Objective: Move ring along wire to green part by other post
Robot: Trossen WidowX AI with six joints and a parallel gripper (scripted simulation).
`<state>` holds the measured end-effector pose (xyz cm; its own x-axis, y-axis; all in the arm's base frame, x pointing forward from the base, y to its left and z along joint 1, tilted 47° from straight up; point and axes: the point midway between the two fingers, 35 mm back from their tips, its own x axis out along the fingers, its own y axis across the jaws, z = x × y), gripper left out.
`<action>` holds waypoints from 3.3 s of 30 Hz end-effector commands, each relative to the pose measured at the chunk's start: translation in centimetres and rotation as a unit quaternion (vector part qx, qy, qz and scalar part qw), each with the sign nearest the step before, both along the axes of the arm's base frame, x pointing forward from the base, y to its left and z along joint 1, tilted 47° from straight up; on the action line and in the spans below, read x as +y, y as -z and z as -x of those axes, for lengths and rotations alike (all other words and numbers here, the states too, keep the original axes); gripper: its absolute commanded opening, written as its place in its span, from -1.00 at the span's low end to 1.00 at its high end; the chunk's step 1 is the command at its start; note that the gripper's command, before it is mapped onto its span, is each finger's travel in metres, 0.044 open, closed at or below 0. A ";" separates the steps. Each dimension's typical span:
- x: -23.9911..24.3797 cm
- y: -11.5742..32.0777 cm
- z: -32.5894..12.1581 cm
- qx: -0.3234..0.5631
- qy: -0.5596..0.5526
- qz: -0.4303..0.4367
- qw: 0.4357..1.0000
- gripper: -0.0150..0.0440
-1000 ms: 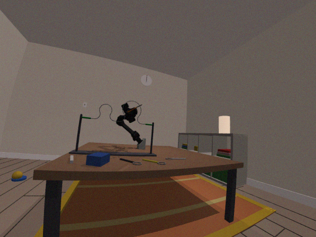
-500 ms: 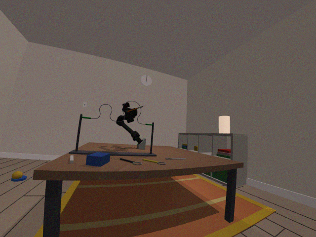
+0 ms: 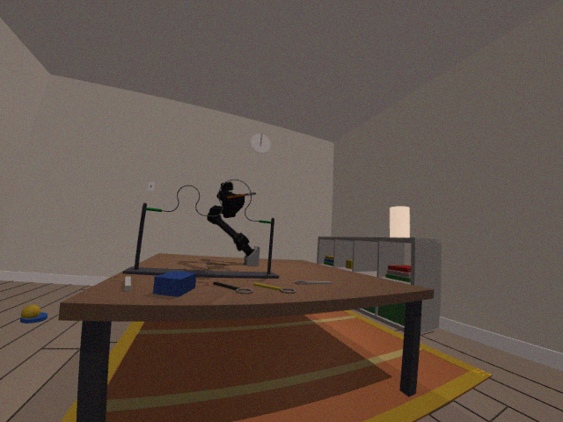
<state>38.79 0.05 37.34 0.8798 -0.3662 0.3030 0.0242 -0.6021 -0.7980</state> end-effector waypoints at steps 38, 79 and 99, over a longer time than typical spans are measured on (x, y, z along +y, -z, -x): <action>1.6 -1.1 -0.3 0.032 -0.007 0.251 0.967 -1.00; -1.3 -0.2 0.7 0.015 0.010 0.282 0.959 -1.00; -6.7 3.8 2.0 -0.020 0.034 0.077 0.996 -1.00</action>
